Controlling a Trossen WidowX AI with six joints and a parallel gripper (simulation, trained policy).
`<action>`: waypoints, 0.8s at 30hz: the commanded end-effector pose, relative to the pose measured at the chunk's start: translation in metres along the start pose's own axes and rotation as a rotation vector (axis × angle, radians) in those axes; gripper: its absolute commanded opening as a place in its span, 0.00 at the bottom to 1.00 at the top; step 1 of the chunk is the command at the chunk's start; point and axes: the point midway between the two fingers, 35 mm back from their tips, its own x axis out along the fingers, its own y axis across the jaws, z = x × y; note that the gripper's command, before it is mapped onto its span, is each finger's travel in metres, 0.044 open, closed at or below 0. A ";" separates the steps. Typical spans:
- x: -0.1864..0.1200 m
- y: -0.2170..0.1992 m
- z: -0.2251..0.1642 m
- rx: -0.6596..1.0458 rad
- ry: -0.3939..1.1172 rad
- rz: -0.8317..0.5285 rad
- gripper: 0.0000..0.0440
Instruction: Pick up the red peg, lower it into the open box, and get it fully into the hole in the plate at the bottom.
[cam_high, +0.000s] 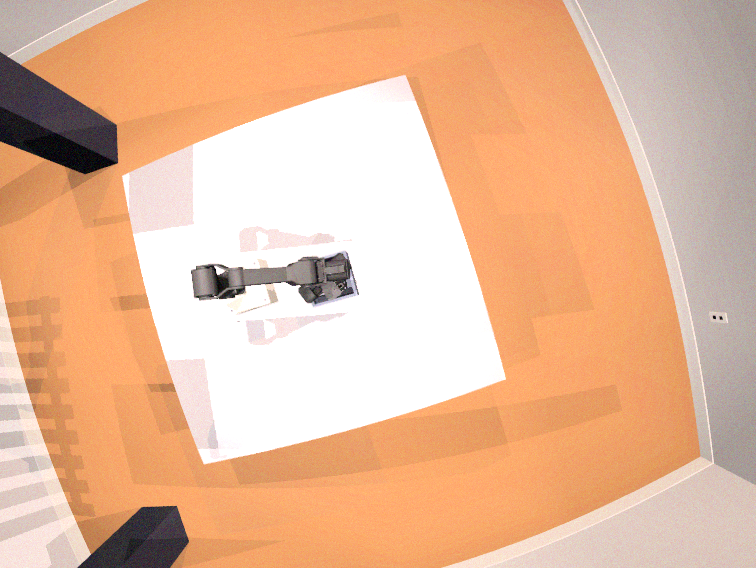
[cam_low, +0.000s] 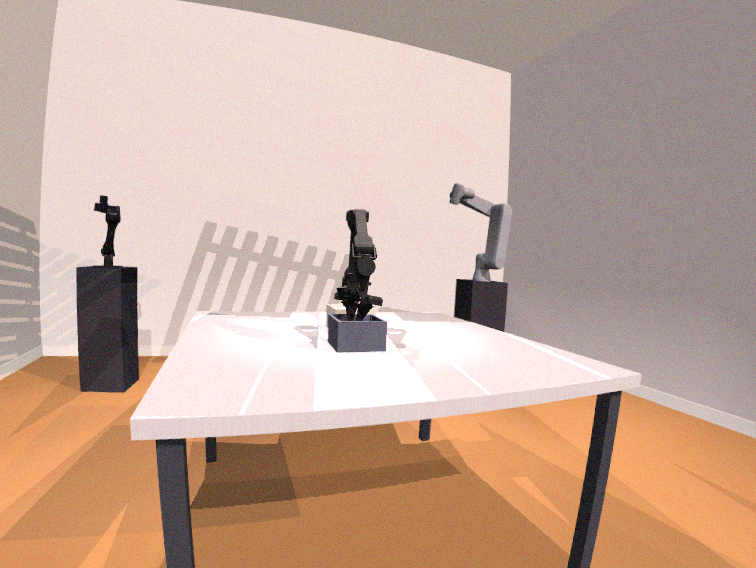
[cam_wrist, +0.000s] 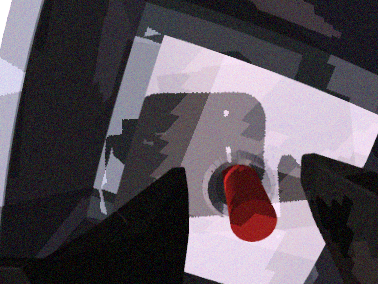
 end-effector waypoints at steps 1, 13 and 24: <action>0.000 0.008 0.012 -0.012 -0.013 0.010 0.58; -0.002 0.027 0.048 -0.031 -0.067 0.034 1.00; -0.011 0.033 0.089 0.007 -0.158 0.075 1.00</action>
